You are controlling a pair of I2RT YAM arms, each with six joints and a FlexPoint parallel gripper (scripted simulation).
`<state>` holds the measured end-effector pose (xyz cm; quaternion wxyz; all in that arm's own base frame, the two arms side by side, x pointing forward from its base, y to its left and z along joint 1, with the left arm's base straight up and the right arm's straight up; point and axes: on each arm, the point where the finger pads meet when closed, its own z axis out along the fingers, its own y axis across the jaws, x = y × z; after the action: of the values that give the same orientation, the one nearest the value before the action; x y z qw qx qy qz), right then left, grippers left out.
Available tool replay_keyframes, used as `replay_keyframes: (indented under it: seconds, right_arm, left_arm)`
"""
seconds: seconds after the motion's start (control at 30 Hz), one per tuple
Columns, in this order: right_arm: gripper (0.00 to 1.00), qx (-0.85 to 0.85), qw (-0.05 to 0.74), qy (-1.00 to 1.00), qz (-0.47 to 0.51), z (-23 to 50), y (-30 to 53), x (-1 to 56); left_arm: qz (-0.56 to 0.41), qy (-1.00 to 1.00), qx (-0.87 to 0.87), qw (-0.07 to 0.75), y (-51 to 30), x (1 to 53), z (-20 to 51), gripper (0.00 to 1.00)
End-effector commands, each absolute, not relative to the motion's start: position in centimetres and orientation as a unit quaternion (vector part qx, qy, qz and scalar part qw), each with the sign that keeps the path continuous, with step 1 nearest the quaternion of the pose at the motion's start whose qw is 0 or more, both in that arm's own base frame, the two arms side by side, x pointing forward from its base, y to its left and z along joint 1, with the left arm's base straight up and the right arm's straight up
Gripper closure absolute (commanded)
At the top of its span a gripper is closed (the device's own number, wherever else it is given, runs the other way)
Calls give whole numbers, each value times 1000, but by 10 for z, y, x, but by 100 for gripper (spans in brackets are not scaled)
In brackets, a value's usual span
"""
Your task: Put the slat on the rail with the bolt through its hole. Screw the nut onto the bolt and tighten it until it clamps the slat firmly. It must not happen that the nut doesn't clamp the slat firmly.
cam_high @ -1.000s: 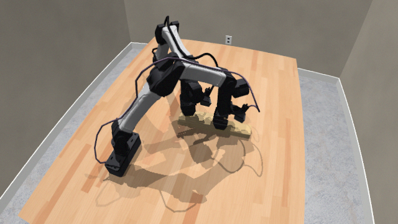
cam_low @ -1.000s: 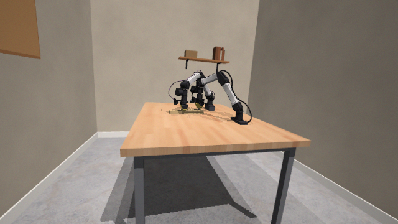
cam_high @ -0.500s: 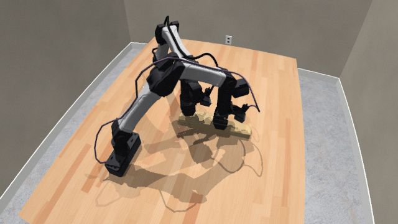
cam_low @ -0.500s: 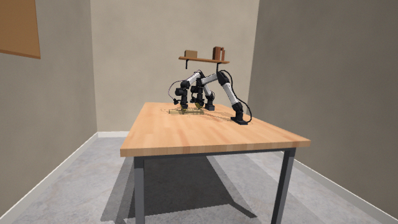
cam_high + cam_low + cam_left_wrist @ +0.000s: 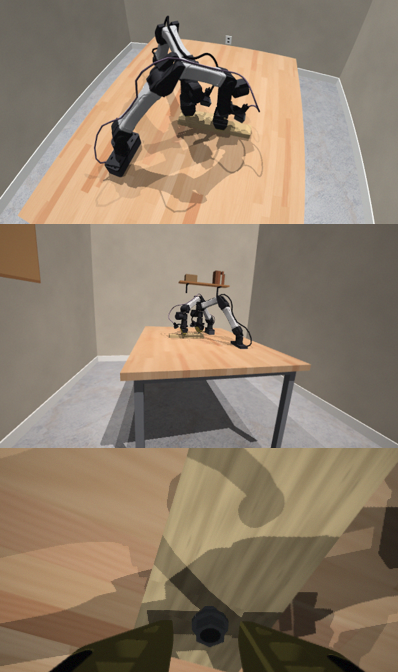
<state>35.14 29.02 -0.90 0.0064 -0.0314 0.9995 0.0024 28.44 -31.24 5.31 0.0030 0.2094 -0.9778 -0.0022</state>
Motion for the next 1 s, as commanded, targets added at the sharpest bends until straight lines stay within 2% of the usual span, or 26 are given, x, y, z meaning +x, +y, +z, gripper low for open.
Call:
replay_keyframes:
  seconds: [0.0,0.6,0.63,0.9,0.97]
  right_arm:
    - [33,-30,13,999,7,-4,292,354]
    - [33,-30,13,999,7,-4,292,354]
    - [33,-30,13,999,7,-4,292,354]
    - [33,-30,13,999,7,-4,292,354]
    - [33,-30,13,999,7,-4,292,354]
  left_arm:
    - [4,-978,209,-2,-315,286,50,64]
    - [4,-978,209,-2,-315,286,46,64]
    - [5,-978,209,-2,-316,286,48,75]
    - [7,-978,209,-3,-316,286,56,86]
    - [7,-978,209,-3,-316,286,56,86]
